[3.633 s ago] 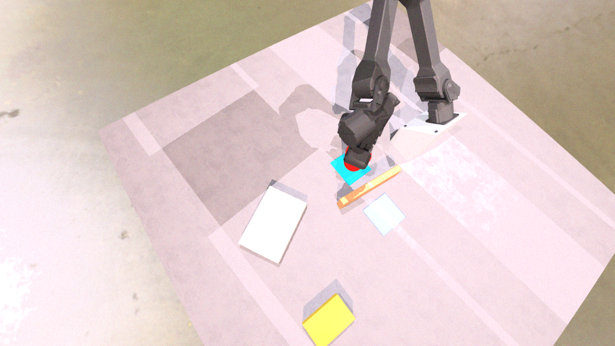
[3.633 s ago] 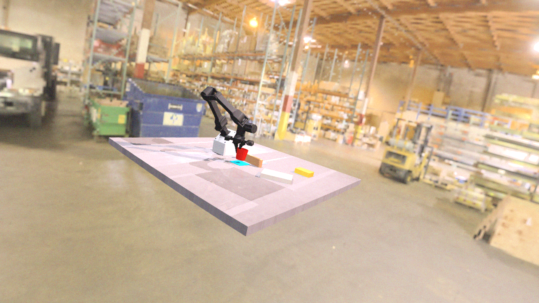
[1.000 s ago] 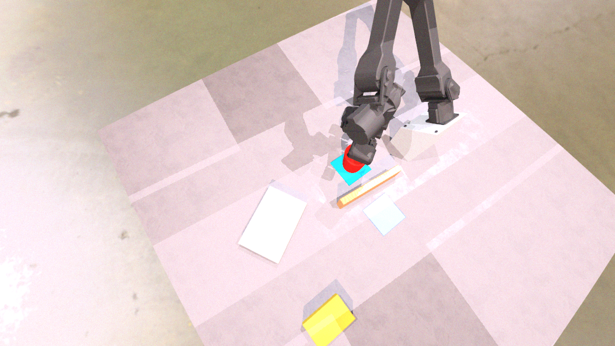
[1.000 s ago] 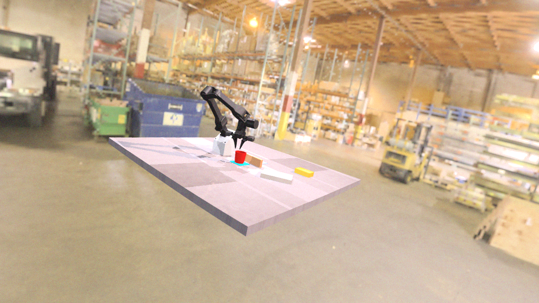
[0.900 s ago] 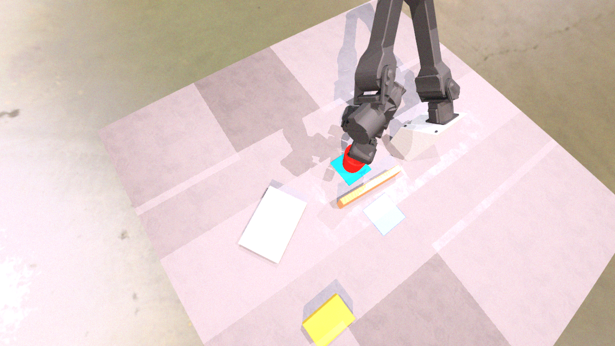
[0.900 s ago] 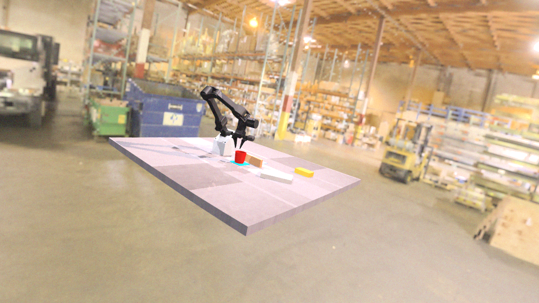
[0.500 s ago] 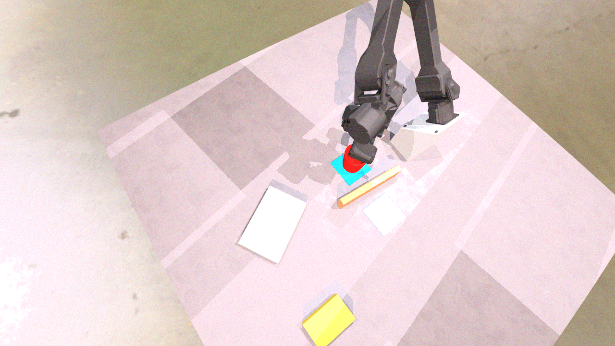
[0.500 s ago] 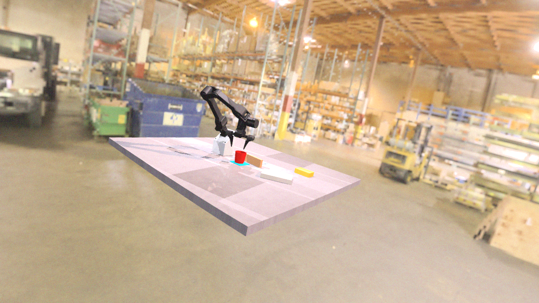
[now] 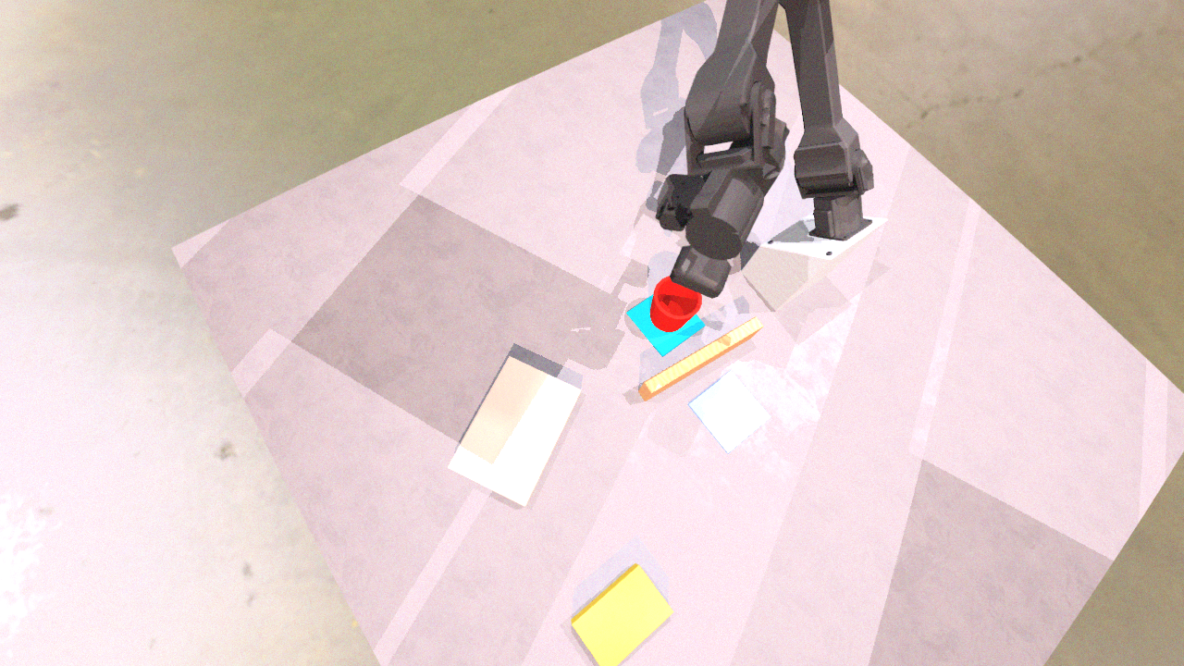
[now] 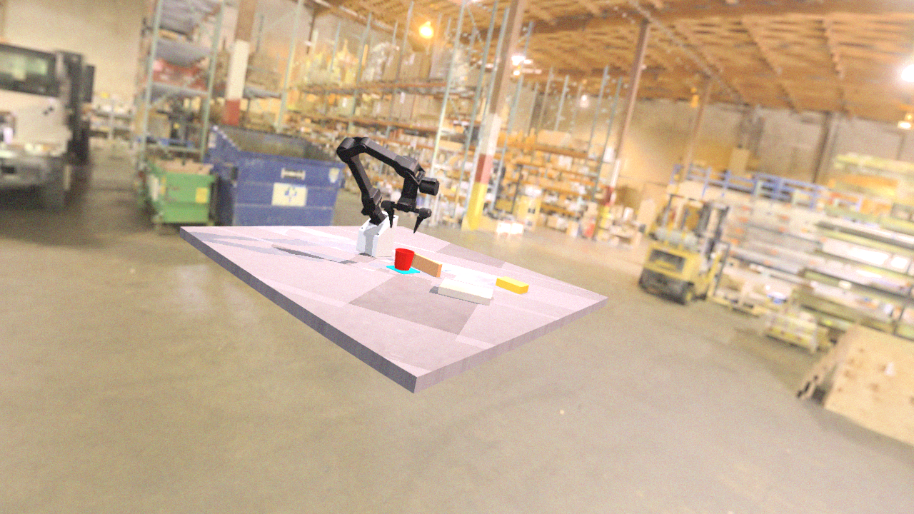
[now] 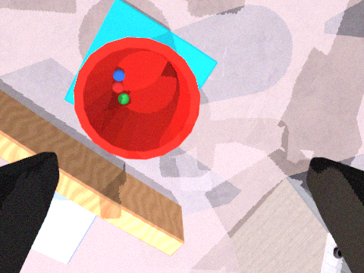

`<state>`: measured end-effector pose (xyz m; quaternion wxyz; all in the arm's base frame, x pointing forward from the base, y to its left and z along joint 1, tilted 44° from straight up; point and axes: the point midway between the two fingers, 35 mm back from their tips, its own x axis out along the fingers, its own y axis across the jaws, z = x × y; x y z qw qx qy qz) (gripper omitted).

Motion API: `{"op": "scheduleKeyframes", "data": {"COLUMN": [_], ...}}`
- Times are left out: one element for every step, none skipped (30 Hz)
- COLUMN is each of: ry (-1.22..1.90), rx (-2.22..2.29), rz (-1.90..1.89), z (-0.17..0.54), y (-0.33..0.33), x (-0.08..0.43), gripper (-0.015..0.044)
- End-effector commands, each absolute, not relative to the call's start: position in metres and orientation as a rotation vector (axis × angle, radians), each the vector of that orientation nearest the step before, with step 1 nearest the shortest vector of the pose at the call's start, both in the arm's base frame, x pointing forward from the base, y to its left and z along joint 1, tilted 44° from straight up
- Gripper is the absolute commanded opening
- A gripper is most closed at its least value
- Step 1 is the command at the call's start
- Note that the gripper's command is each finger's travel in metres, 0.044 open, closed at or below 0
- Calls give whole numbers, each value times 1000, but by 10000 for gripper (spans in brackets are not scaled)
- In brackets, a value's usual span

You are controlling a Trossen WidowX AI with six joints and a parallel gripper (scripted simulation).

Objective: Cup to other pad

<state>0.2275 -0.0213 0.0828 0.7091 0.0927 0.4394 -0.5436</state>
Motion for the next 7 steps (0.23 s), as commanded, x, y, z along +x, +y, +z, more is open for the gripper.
{"op": "scheduleKeyframes", "data": {"ry": [972,974,974,974,974,974,974], "rx": [215,206,206,206,206,206,206], "rz": [-1211,-1206,-1206,-1206,-1206,-1206,-1206], "z": [88,84,84,84,84,84,84], "y": [-16,-20,-20,-20,-20,-20,-20], "x": [227,228,228,228,228,228,228], "gripper": [440,440,440,440,440,440,440]}}
